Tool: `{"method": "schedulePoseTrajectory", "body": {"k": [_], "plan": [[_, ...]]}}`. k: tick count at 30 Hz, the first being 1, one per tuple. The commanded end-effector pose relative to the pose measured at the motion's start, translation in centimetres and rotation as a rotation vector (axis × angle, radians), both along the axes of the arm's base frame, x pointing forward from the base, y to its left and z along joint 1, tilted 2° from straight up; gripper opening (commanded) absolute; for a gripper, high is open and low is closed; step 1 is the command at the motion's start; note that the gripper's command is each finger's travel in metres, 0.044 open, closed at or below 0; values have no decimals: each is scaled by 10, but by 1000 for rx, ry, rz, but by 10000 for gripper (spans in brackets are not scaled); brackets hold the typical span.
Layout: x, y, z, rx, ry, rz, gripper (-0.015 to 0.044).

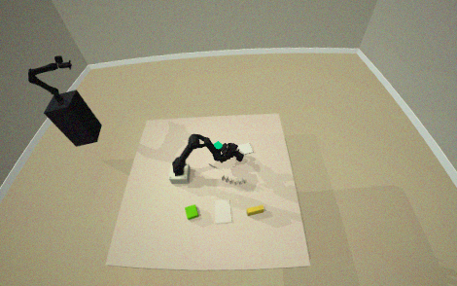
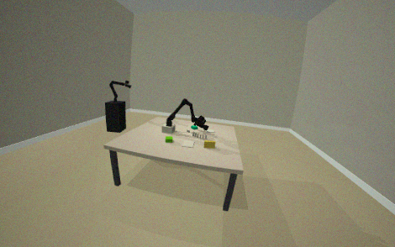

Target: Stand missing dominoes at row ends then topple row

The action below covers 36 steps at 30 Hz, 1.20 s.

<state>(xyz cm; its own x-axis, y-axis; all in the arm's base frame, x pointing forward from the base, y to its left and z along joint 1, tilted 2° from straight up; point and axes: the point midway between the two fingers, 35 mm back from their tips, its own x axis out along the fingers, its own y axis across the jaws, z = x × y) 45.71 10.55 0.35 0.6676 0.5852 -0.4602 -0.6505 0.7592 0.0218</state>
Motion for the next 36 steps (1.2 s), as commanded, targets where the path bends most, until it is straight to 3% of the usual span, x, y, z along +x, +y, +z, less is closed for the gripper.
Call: {"method": "schedulePoseTrajectory", "body": {"k": [1, 27, 36], "plan": [[-10, -3, -4, 40, -33, 17, 107], [-87, -12, 21, 189, -331, 181, 107], [-90, -12, 22, 191, -338, 186, 107]]}}
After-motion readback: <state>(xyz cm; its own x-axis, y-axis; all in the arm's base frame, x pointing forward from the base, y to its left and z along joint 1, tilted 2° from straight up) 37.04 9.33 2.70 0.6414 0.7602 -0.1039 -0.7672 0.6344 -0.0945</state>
